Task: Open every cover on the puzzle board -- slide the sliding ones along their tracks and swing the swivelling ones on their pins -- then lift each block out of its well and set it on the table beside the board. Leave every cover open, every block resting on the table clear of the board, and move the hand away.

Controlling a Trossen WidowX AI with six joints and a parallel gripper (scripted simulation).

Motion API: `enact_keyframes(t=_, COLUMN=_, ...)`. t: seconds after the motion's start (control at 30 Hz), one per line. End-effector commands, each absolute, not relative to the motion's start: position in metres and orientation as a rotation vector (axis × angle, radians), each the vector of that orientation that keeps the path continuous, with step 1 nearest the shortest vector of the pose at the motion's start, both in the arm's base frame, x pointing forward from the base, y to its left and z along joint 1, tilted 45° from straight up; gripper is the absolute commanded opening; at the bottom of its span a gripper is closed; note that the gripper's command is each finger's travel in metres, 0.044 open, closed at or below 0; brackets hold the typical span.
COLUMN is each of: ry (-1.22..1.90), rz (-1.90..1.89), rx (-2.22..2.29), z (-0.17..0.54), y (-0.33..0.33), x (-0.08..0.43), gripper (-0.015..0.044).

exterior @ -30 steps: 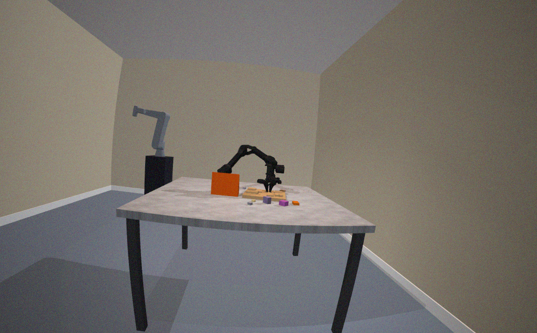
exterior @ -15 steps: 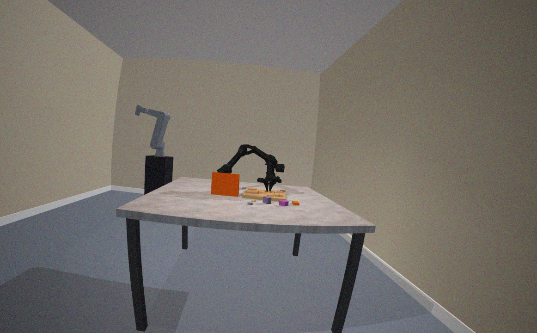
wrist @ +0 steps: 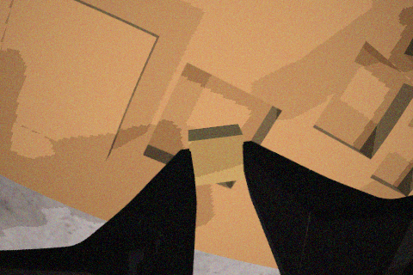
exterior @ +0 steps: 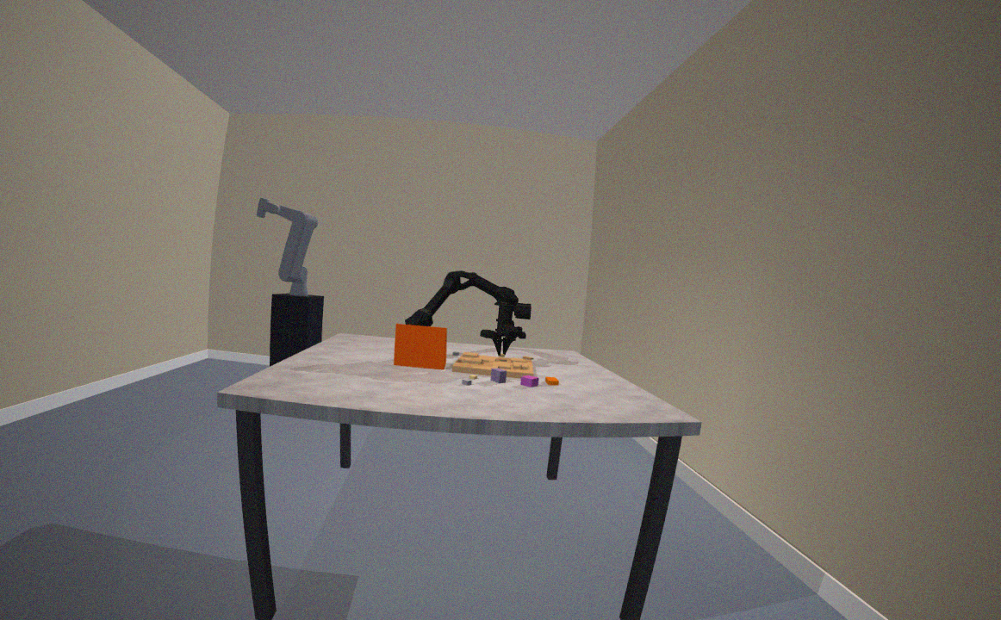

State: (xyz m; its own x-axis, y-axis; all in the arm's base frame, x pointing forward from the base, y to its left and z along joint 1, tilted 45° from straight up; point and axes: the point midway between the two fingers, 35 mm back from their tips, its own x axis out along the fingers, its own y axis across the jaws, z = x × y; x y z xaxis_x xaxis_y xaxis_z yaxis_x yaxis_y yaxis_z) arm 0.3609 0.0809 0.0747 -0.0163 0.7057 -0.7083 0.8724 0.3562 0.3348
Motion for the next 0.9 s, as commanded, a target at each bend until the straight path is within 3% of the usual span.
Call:
enact_keyframes(t=0.0, ry=1.762, rz=-0.244, rx=1.394, z=0.079, y=0.076, x=0.362, gripper=0.008)
enact_keyframes(t=0.87, ry=1.763, rz=-0.247, rx=1.394, z=0.117, y=0.038, x=0.362, gripper=0.008)
